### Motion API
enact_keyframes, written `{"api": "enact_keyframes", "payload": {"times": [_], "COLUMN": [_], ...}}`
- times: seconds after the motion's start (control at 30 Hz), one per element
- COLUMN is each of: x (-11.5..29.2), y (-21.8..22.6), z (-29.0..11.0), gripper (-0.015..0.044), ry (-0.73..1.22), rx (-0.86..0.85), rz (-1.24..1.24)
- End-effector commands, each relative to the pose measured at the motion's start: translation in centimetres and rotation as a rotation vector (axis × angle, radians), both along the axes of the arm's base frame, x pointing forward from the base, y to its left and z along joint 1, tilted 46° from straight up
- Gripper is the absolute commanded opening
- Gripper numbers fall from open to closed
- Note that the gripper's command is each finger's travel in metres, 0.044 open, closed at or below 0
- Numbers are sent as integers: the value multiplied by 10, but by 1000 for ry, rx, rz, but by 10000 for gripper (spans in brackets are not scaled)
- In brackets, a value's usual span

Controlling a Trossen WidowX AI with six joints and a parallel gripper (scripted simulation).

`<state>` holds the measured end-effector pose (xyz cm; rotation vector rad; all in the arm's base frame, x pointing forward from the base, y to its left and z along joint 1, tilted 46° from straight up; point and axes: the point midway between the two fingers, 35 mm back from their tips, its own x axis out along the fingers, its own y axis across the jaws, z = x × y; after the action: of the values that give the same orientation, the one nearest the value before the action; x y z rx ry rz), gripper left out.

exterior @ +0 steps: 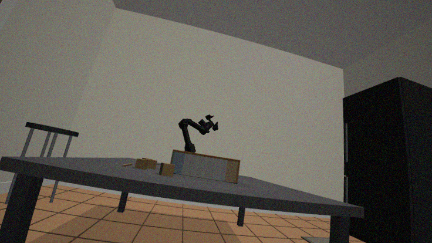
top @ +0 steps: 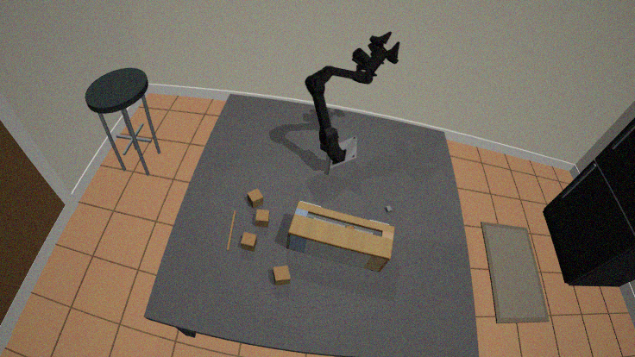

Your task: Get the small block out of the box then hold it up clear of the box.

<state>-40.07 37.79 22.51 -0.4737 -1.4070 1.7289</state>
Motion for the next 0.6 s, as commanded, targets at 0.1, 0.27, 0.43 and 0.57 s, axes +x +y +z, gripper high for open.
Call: {"api": "enact_keyframes", "payload": {"times": [0.1,0.27,0.43,0.57], "x": [28,93,160,190], "y": [32,87,121,134], "z": [-10,-32,-47,-58], "gripper": [400,400,400,400], "ry": [54,194,247,331], "rx": [-118,-342,-448,-533], "rz": [-55,-188,-324,-394]}}
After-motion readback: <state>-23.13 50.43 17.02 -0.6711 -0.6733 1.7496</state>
